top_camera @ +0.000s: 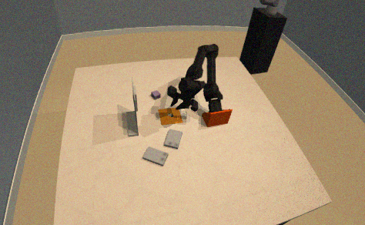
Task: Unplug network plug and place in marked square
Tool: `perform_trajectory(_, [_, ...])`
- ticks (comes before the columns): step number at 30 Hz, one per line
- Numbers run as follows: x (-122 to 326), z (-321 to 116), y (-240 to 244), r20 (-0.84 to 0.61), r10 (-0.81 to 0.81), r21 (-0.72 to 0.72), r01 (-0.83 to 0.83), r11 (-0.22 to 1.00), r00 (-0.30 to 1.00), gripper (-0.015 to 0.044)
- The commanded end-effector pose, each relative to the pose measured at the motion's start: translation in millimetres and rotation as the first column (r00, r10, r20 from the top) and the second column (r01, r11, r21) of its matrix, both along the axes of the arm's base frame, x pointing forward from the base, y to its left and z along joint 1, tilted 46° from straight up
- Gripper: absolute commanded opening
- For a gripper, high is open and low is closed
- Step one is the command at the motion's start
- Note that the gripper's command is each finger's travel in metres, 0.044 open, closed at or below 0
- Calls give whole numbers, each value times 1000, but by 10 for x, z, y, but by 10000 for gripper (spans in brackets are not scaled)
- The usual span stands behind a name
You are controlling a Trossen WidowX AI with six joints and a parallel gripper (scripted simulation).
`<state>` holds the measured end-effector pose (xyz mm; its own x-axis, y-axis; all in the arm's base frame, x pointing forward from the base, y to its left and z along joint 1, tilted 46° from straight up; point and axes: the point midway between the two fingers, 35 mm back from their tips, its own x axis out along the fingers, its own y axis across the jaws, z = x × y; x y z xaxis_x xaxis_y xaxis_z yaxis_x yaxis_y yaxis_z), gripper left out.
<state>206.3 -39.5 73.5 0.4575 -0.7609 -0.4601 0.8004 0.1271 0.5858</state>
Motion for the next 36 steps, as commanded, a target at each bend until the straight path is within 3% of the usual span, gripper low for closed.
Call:
perform_trajectory(1, [21, 39, 41, 4, -2, -2, 2, 1000, 1000, 156])
perform_trajectory(36, [11, 309, 280, 11, -1, -16, 1, 1000, 1000, 156])
